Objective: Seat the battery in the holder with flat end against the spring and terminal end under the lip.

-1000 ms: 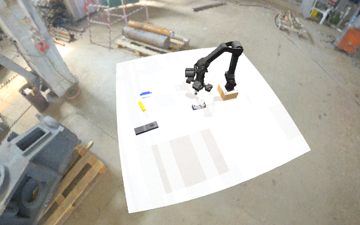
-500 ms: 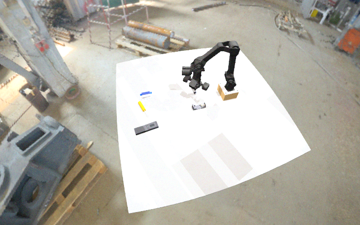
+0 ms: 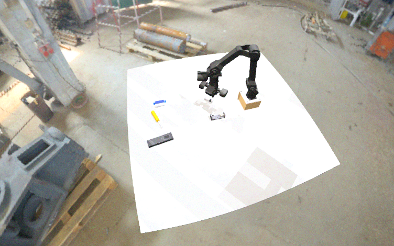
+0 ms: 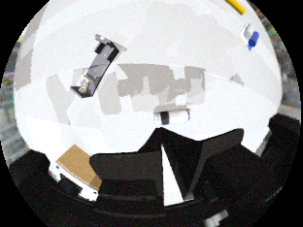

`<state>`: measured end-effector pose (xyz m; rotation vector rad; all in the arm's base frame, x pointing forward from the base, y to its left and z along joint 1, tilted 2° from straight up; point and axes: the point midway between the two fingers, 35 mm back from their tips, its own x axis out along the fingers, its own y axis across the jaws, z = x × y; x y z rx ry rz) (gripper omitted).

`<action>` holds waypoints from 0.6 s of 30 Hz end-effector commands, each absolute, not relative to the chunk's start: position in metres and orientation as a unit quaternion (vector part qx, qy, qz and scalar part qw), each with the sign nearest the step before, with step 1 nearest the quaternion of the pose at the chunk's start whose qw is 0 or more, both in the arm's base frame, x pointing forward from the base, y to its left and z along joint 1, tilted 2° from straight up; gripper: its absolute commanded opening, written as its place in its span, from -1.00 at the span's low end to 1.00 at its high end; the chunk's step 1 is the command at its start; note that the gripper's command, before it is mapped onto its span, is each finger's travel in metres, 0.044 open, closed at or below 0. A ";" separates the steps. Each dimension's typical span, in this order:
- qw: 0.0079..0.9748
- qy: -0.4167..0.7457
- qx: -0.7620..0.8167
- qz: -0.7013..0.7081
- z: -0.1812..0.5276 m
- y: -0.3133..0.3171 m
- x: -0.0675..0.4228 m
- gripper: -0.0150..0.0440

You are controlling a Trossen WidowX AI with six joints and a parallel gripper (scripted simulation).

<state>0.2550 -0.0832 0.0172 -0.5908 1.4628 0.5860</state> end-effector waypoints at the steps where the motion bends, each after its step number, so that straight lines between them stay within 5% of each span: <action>1: 0.673 0.640 -0.268 0.254 0.051 -0.086 0.261 -0.49; 18: 0.670 0.645 -0.264 0.256 0.086 -0.086 0.256 -0.49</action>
